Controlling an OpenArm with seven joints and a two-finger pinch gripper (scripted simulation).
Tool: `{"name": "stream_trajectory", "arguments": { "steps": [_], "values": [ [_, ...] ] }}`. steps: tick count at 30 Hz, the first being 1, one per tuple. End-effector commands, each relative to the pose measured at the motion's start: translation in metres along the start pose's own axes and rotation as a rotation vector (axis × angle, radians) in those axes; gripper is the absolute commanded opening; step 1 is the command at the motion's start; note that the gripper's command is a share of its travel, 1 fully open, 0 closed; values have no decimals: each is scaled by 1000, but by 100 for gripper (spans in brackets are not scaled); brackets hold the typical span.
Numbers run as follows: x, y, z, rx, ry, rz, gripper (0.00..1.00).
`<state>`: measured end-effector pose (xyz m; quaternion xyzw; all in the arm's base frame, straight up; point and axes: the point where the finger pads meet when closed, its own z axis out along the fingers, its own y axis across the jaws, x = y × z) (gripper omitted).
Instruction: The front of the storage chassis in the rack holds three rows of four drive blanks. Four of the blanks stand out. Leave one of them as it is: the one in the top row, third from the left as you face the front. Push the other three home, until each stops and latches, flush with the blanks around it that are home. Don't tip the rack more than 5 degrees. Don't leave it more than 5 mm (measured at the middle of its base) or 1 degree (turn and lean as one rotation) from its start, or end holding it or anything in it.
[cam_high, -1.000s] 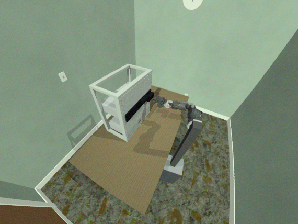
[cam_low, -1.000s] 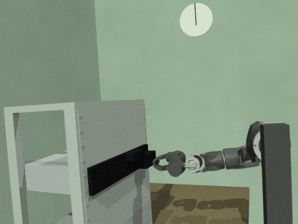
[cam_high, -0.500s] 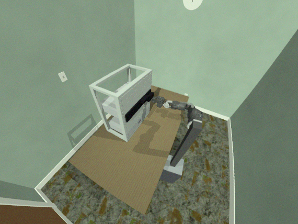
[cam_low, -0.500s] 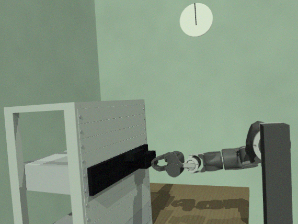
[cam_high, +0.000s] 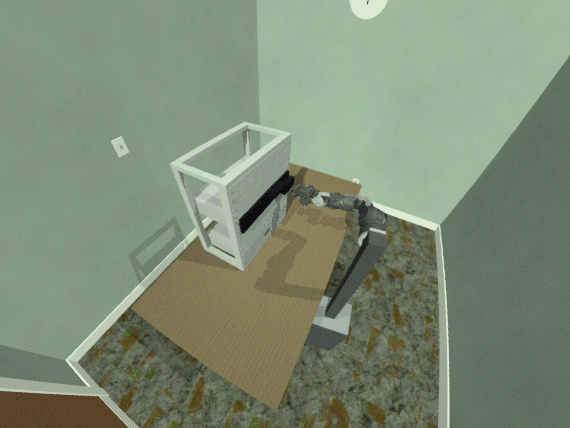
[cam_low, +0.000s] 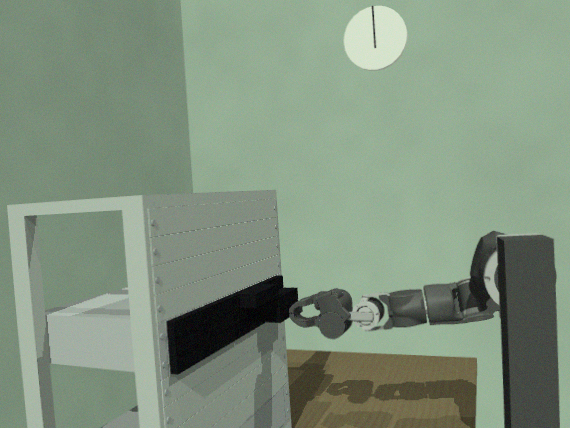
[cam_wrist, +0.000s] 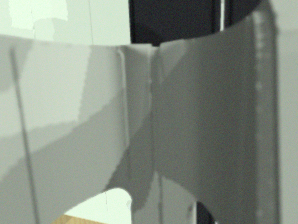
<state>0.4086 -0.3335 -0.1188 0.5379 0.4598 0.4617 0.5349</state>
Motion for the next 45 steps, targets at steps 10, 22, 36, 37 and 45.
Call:
{"name": "stream_trajectory", "arguments": {
  "steps": [10, 22, 36, 37, 45],
  "values": [
    [1, 1, 1, 0, 3, -1, 0],
    [1, 1, 3, -1, 2, -1, 0],
    [1, 0, 11, 1, 2, -2, 0],
    [1, 0, 11, 1, 2, -2, 0],
    [2, -3, 20, 1, 2, -2, 0]
  ]
}}
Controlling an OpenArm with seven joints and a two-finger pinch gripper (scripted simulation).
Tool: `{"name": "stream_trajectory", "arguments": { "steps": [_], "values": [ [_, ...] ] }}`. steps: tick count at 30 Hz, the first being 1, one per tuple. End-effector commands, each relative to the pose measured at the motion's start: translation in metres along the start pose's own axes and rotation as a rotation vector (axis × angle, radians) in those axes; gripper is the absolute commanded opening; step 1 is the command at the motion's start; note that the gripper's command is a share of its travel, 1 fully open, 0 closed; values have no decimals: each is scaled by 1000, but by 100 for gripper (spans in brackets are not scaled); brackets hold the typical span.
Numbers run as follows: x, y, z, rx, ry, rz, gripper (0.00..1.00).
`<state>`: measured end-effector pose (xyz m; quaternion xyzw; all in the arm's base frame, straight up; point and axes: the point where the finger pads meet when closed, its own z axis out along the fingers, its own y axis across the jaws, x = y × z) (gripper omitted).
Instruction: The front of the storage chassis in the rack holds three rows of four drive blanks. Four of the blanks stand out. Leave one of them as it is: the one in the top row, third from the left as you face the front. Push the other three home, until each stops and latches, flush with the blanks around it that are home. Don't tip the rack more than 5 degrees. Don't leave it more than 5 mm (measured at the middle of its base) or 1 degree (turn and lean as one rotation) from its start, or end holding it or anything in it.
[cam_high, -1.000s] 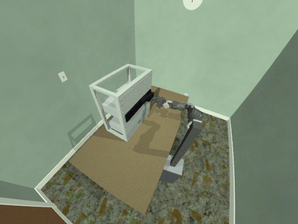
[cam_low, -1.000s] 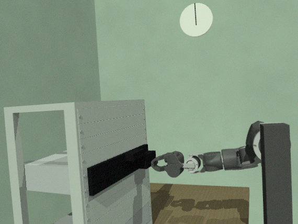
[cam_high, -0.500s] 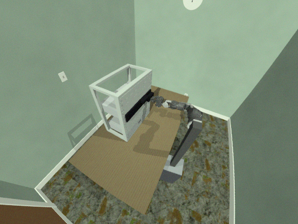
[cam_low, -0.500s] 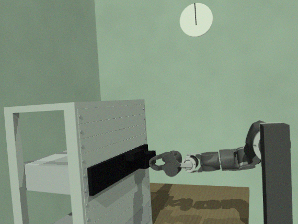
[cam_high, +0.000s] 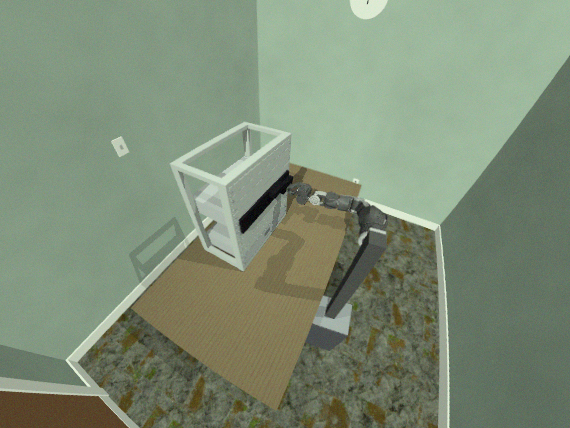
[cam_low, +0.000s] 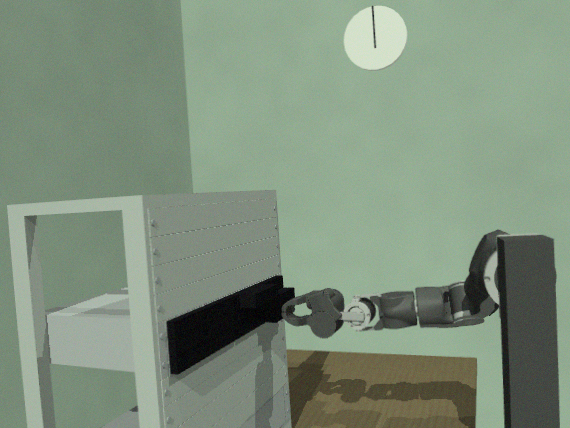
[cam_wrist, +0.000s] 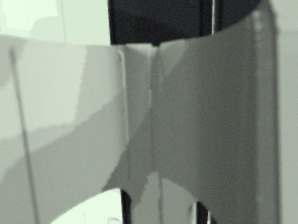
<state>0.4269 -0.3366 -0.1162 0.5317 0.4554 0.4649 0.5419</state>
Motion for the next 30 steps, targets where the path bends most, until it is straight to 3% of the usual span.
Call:
{"name": "stream_trajectory", "arguments": {
  "steps": [1, 30],
  "values": [
    [2, -6, 2, 22, 4, 2, 0],
    [4, -11, 14, 23, 4, 2, 0]
  ]
}}
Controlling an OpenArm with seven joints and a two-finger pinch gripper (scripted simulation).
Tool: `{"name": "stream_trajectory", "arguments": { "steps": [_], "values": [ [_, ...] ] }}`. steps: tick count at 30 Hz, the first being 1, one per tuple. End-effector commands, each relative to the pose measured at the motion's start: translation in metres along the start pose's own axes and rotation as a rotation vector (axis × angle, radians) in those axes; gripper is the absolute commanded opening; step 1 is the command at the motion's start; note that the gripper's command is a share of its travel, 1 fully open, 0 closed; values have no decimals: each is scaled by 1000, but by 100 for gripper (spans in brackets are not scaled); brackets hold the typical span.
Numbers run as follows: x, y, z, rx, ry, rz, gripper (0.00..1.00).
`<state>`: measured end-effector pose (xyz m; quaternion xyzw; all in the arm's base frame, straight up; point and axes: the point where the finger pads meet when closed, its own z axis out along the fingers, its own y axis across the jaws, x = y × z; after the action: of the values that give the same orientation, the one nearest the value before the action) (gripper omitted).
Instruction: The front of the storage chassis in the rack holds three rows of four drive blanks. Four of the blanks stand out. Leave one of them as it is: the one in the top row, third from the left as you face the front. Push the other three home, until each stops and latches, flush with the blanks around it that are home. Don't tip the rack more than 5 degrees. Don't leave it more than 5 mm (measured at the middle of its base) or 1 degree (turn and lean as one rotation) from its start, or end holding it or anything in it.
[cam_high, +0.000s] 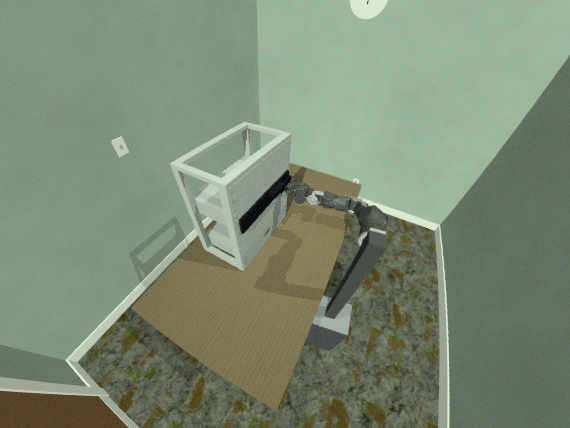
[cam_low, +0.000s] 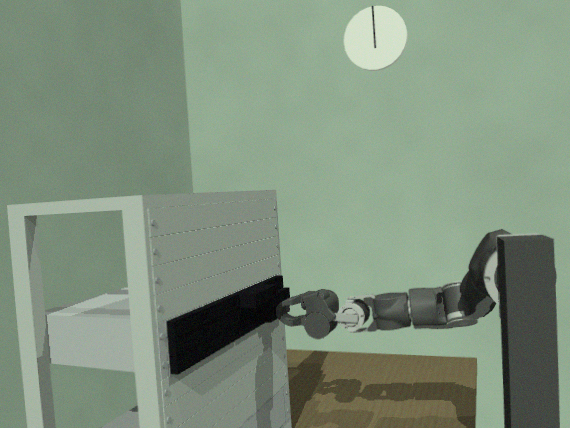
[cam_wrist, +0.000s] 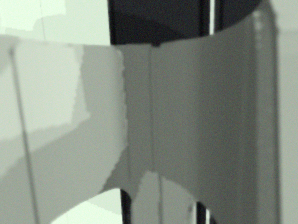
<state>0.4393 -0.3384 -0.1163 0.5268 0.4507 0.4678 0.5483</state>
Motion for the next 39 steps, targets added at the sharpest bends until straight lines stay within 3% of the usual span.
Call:
{"name": "stream_trajectory", "arguments": {
  "steps": [1, 39],
  "values": [
    [4, -11, 2, 42, 7, 5, 0],
    [5, -15, 5, 42, 7, 5, 0]
  ]
}}
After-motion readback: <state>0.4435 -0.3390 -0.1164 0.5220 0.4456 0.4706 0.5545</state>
